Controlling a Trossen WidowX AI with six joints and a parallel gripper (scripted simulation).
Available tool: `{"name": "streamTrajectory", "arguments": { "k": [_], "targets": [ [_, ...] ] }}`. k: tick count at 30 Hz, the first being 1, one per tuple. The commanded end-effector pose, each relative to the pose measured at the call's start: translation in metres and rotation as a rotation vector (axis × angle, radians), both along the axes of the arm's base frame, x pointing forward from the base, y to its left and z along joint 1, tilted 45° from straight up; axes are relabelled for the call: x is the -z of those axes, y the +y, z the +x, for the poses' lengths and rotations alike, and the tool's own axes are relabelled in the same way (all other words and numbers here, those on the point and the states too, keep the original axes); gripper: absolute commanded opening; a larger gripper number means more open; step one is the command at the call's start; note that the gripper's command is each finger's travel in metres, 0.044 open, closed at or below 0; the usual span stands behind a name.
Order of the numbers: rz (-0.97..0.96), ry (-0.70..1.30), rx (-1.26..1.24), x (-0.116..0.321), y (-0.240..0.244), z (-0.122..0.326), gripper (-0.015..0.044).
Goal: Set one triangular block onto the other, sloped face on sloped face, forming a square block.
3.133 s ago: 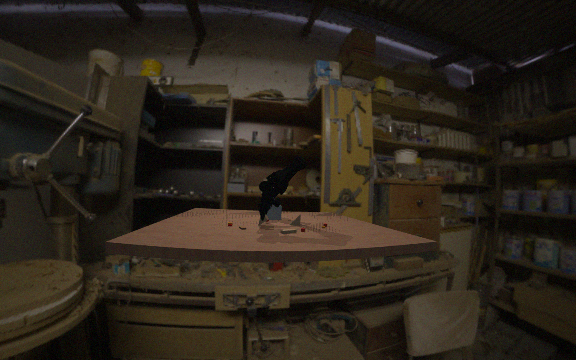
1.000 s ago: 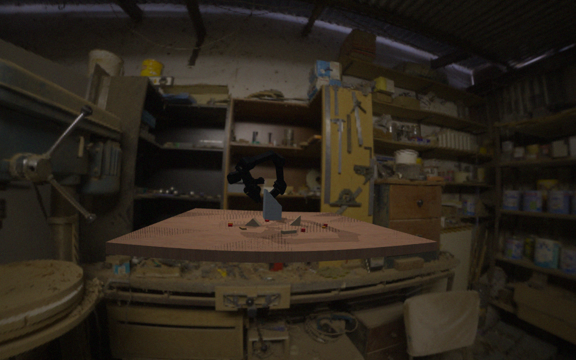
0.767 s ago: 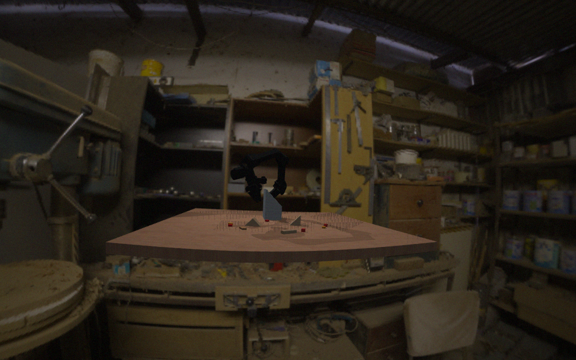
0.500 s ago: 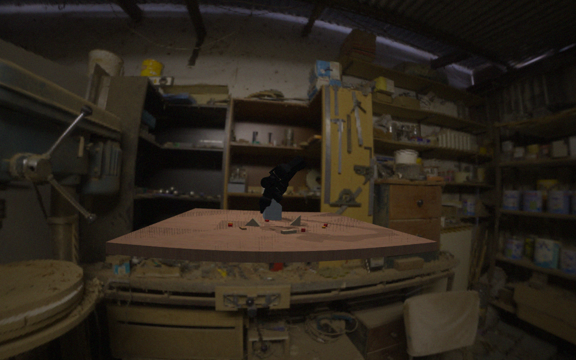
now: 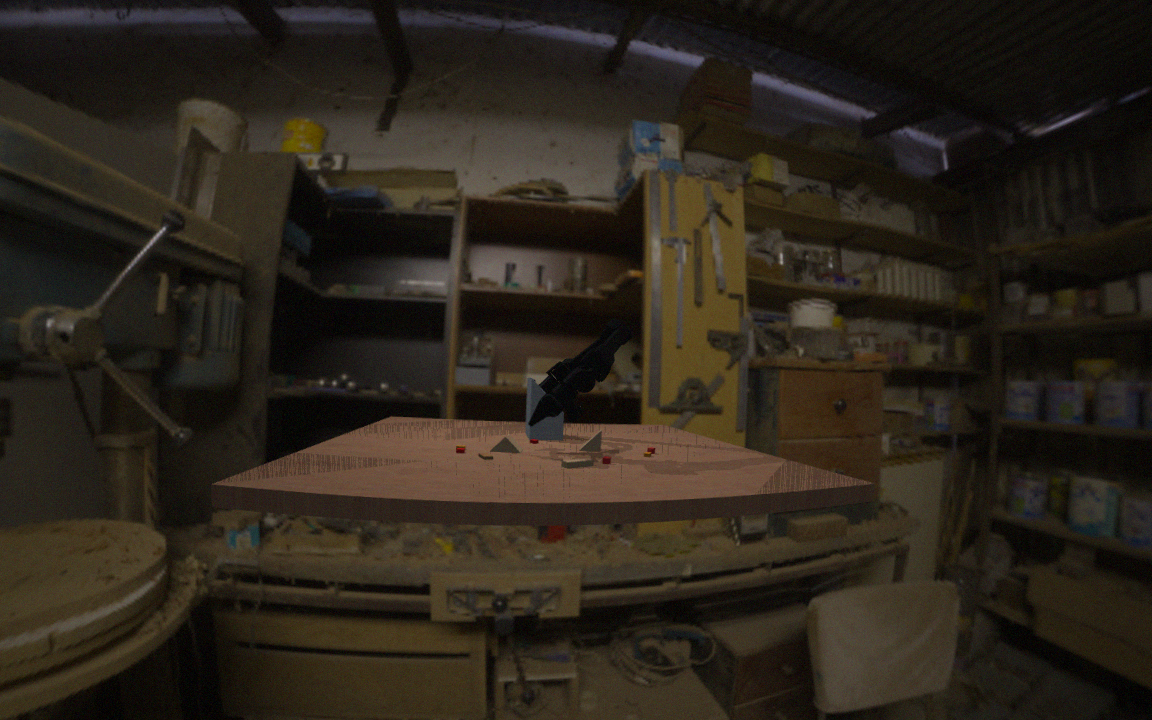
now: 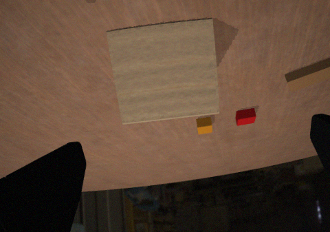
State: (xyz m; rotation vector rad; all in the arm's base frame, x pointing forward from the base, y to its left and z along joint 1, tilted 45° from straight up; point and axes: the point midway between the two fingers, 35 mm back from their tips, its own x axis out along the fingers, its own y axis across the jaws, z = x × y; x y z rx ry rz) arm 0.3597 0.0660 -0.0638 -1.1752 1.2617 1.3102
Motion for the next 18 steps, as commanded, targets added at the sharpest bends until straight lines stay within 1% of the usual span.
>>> {"name": "streamTrajectory", "arguments": {
  "k": [1,6,8,17,18],
  "targets": [
    [-0.011,0.021,0.003,0.031,0.0,-0.009,0.044],
    [-0.011,0.022,0.003,0.081,-0.001,-0.02,0.044],
    [-0.011,0.022,0.003,0.093,-0.001,-0.024,0.044],
    [-0.011,0.022,0.003,0.095,-0.001,-0.022,0.044],
    [-0.006,0.024,0.0,0.094,-0.001,-0.023,0.0414]
  ]
}}
